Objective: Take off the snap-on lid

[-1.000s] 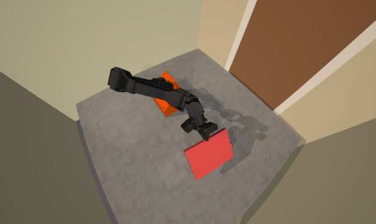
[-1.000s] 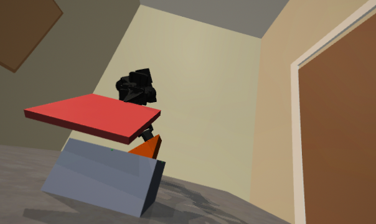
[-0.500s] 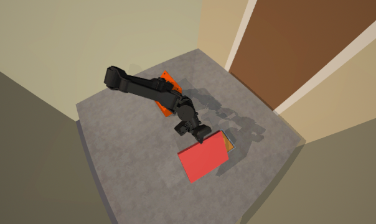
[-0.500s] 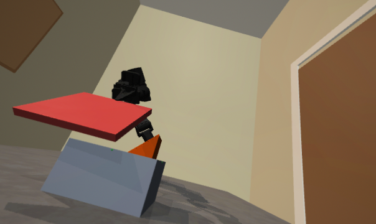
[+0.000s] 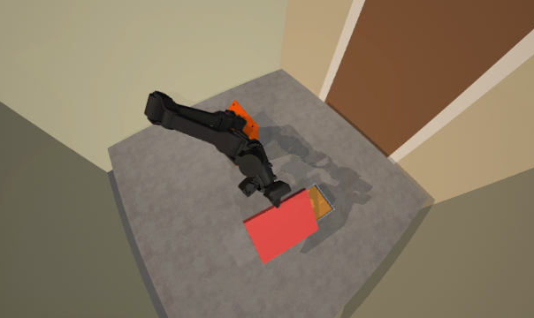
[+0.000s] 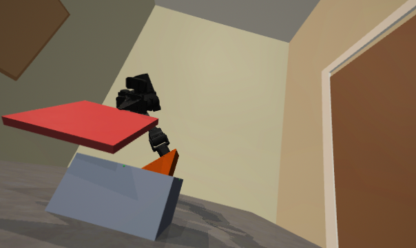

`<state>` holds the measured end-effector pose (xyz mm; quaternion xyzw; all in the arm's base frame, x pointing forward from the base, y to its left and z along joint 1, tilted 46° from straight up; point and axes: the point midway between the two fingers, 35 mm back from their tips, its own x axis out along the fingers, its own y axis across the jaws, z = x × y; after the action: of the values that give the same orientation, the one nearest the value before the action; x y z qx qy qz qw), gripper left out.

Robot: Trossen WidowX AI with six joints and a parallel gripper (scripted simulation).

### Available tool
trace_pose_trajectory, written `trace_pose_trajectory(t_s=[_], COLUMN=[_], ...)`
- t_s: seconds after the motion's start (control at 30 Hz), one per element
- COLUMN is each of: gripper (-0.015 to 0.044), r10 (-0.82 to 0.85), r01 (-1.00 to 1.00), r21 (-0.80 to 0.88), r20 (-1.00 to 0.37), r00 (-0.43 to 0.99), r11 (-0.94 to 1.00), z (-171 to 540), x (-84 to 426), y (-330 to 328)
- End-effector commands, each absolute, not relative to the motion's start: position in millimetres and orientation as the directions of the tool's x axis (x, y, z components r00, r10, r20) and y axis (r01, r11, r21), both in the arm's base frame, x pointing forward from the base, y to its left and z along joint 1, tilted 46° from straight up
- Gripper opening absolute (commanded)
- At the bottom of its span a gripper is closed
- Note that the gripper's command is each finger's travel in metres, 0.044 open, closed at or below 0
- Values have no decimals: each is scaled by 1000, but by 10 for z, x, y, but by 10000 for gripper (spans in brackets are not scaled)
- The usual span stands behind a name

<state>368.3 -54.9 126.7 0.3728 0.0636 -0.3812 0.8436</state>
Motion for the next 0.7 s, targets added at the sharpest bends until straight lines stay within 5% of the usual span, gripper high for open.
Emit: trace_pose_trajectory(t_s=[0.0,0.67], gripper=[0,0], r10=[-584,-585], r01=[682,682], r21=[584,583], r20=[-391,-390], r00=[712,711], r11=[440,441], z=[1340,1622], x=[3668,3558], y=[-574,-839])
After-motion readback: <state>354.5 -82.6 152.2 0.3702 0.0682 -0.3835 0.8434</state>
